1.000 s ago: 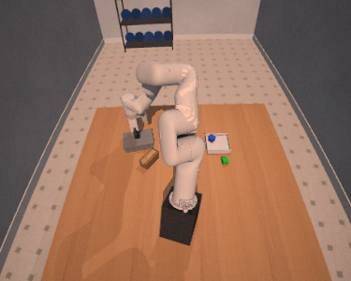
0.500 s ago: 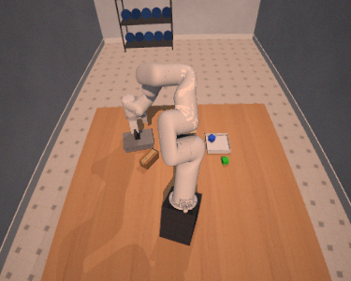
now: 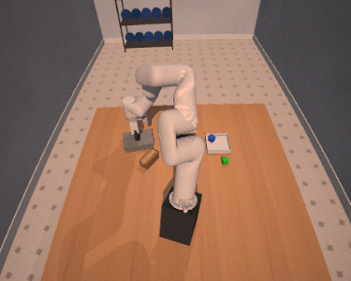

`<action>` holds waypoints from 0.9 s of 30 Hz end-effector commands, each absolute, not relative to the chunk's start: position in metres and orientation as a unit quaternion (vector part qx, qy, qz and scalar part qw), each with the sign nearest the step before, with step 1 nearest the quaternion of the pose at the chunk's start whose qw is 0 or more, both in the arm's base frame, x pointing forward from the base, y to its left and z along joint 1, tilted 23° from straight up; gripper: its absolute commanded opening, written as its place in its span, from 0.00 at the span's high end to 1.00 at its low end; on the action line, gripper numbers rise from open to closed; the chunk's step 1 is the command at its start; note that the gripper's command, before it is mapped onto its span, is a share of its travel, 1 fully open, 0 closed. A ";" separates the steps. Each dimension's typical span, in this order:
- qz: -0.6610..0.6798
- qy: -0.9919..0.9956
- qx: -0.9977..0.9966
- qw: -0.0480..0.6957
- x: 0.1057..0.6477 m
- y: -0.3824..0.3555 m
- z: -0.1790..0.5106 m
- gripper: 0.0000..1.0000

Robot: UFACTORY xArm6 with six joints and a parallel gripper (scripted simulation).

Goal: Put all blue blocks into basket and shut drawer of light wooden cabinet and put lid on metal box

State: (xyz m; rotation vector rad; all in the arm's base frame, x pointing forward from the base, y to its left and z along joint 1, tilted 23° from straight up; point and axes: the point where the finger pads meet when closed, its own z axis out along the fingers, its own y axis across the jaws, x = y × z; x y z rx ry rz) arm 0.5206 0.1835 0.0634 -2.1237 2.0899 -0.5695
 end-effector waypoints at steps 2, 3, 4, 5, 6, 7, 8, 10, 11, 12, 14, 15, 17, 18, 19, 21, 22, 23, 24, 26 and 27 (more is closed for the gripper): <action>-0.188 0.688 -0.699 0.056 0.522 0.184 0.064 0.56; -0.188 0.688 -0.699 0.056 0.522 0.184 0.064 0.56; -0.188 0.688 -0.699 0.056 0.522 0.184 0.064 0.56; -0.188 0.688 -0.699 0.056 0.522 0.184 0.063 0.56; -0.188 0.688 -0.699 0.056 0.522 0.184 0.063 0.56; -0.188 0.688 -0.699 0.056 0.522 0.184 0.063 0.56; -0.188 0.688 -0.699 0.056 0.522 0.184 0.063 0.56; -0.188 0.688 -0.699 0.056 0.522 0.184 0.063 0.56; -0.188 0.688 -0.699 0.056 0.523 0.184 0.063 0.56; -0.188 0.688 -0.699 0.056 0.523 0.184 0.063 0.56; -0.188 0.688 -0.699 0.056 0.523 0.184 0.063 0.56; -0.188 0.688 -0.699 0.056 0.523 0.184 0.063 0.56; -0.188 0.688 -0.699 0.056 0.523 0.184 0.063 0.56; -0.188 0.688 -0.699 0.056 0.523 0.184 0.063 0.56; -0.188 0.688 -0.699 0.056 0.523 0.184 0.063 0.56; -0.188 0.688 -0.699 0.056 0.523 0.184 0.063 0.56; -0.188 0.688 -0.699 0.056 0.523 0.184 0.063 0.56; -0.188 0.688 -0.699 0.056 0.523 0.184 0.063 0.56; -0.188 0.688 -0.699 0.056 0.523 0.184 0.063 0.56; -0.188 0.688 -0.699 0.056 0.523 0.184 0.063 1.00; -0.188 0.688 -0.699 0.056 0.523 0.184 0.063 1.00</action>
